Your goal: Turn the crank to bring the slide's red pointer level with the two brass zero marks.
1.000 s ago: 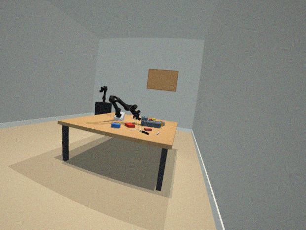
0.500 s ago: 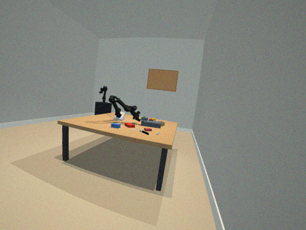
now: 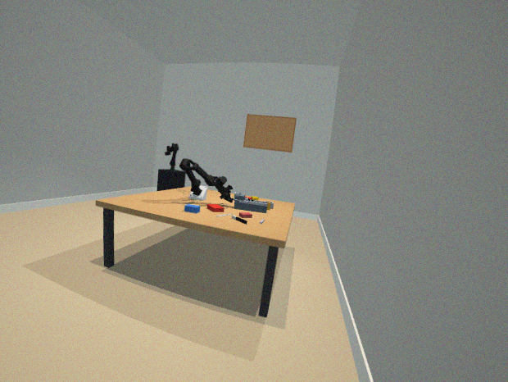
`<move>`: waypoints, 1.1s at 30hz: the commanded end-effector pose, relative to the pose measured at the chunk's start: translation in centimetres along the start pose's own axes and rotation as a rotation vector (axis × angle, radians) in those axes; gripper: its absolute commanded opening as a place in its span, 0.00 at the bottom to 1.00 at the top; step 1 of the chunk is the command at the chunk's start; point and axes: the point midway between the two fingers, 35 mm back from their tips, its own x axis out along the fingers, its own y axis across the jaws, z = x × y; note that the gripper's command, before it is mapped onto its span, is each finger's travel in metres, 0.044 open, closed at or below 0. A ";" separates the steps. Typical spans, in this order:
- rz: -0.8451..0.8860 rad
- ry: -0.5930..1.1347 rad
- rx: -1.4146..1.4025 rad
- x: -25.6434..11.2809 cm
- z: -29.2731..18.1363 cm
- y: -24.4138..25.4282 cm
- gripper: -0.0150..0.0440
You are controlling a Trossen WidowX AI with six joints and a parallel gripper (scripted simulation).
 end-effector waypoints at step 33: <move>-0.019 0.012 0.009 0.1 -0.1 -1.7 0.25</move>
